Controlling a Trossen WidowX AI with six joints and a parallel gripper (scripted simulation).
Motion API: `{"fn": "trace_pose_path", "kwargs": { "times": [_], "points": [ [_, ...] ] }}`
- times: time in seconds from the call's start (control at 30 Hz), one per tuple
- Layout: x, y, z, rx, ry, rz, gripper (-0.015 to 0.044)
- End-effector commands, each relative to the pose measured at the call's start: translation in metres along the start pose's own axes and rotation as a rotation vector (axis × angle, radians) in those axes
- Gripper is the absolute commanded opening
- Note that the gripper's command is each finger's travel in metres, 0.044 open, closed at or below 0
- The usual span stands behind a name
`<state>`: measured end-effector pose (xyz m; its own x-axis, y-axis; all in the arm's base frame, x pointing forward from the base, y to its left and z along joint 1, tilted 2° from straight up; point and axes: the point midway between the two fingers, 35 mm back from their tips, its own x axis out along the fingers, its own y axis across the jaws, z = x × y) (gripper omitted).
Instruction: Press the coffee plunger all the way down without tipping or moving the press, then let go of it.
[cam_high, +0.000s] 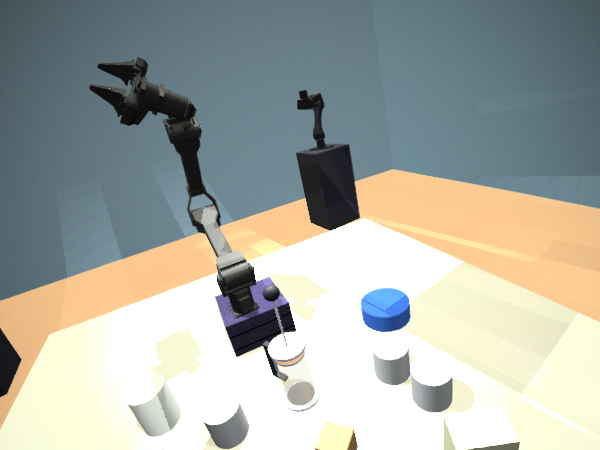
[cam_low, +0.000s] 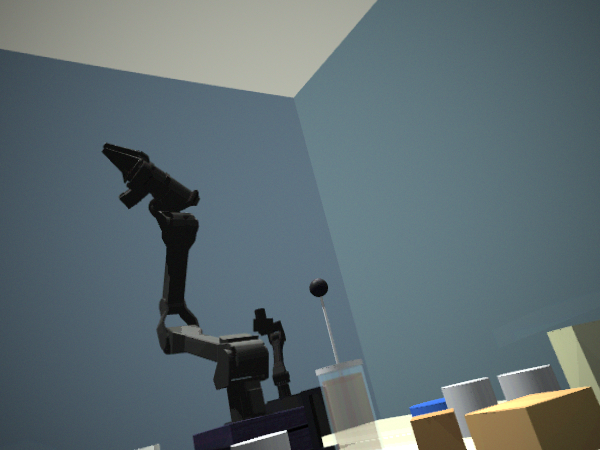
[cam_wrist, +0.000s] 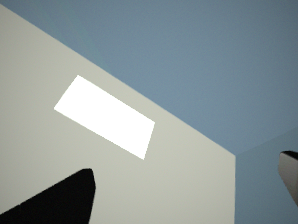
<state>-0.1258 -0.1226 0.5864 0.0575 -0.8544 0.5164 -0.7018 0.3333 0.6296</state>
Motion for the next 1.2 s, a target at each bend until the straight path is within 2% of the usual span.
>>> {"fn": "trace_pose_path", "kwargs": {
  "times": [0.0, 0.13, 0.33, 0.5, 0.7, 0.83, 1.17],
  "points": [
    [0.000, -0.001, -0.002, -0.013, 0.008, -0.001, 0.0426],
    [-0.002, -0.021, -0.029, -0.192, 0.112, -0.008, 0.0440],
    [-0.017, -0.081, -0.087, -0.616, 0.387, -0.021, 0.0440],
    [-0.043, -0.146, -0.125, -0.930, 0.666, -0.034, 0.0440],
    [-0.084, -0.227, -0.149, -1.207, 0.997, -0.060, 0.0440],
    [-0.114, -0.270, -0.149, -1.334, 1.209, -0.078, 0.0440],
    [-0.229, -0.374, -0.106, -1.512, 1.958, -0.137, 0.0440]
  ]
}}
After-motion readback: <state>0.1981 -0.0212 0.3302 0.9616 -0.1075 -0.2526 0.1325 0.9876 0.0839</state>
